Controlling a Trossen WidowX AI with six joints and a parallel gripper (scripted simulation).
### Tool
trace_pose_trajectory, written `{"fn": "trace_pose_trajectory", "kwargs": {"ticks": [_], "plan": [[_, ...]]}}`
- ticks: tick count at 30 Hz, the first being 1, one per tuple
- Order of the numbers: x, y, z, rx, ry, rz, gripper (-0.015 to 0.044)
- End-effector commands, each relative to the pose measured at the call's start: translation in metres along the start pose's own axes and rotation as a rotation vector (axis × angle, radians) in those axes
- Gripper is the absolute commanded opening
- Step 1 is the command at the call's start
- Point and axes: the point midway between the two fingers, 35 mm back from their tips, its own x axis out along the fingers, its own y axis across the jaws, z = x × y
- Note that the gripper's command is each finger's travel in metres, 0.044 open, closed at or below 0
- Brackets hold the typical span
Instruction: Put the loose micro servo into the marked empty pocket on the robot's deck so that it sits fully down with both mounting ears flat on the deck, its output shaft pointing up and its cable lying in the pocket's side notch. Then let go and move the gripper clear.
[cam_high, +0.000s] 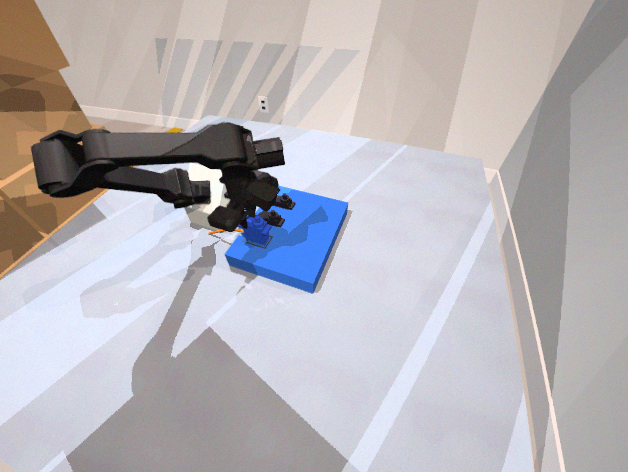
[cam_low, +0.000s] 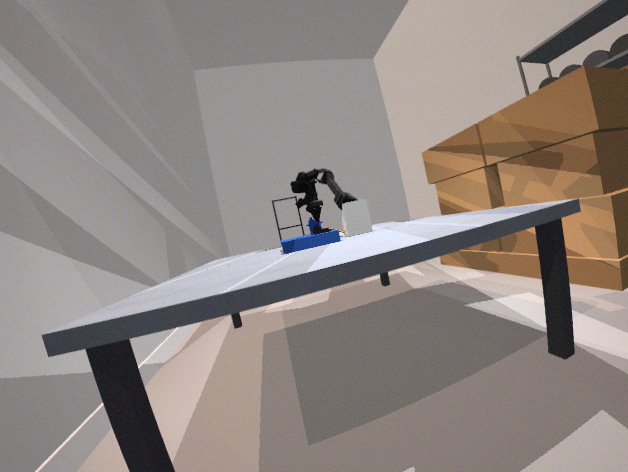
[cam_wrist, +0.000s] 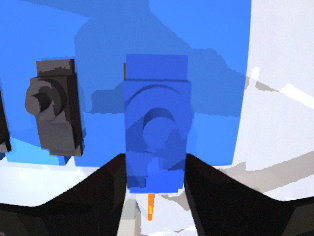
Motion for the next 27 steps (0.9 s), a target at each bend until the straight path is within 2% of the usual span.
{"fn": "trace_pose_trajectory", "kwargs": {"ticks": [1,27], "plan": [[0.004,0.000,-0.001,-0.007,-0.002,-0.004,0.0000],[0.022,0.000,-0.001,-0.007,-0.003,-0.005,0.0000]]}}
